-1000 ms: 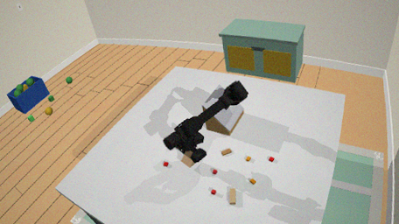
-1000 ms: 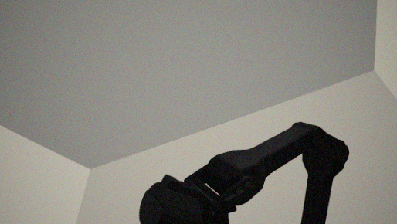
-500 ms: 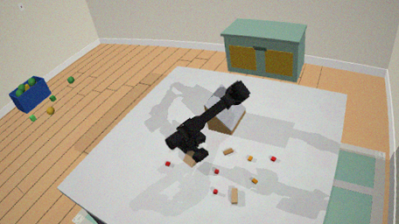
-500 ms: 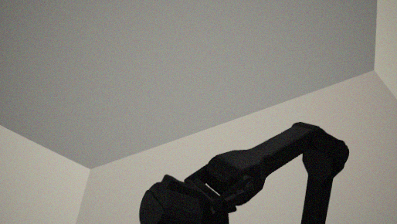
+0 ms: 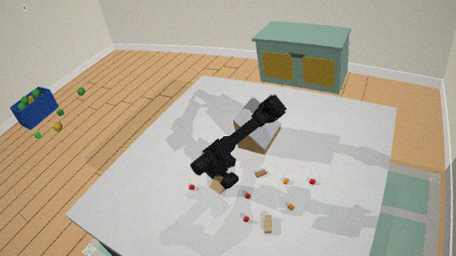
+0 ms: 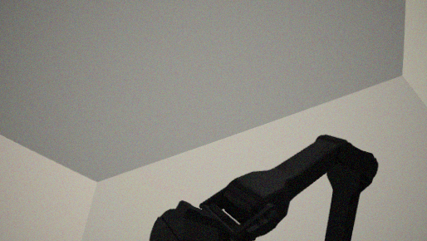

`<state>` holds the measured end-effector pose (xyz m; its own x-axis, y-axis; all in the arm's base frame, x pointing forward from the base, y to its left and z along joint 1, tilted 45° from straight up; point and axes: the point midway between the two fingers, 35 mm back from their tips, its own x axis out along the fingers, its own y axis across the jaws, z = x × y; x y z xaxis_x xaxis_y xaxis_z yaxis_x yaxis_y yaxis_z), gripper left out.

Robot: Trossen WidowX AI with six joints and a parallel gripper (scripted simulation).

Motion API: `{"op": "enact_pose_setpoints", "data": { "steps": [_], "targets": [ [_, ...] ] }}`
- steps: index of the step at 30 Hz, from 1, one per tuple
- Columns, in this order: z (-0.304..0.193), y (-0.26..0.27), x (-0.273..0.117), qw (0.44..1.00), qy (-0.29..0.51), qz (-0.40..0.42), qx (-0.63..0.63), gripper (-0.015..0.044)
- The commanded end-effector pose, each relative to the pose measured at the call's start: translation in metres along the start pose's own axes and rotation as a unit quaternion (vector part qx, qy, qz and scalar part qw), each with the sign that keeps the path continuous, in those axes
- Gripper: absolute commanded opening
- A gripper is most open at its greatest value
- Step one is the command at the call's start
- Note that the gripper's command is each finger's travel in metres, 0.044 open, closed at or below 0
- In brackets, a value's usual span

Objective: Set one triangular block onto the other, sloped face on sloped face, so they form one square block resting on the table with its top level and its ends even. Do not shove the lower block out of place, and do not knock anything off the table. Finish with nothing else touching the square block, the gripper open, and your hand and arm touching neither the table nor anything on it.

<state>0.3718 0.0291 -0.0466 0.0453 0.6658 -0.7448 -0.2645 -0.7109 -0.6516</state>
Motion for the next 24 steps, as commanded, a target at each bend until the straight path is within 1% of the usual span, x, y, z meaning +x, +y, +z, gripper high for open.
{"op": "enact_pose_setpoints", "data": {
  "steps": [1,10,24],
  "targets": [
    [0.0031,0.0008,0.0078,1.000,-0.004,0.000,0.006,0.0000],
    [0.0031,0.0008,0.0081,1.000,-0.004,0.000,0.006,0.0000],
    [0.0018,0.0004,0.0067,1.000,-0.002,0.001,0.001,0.0368]
  ]
}}
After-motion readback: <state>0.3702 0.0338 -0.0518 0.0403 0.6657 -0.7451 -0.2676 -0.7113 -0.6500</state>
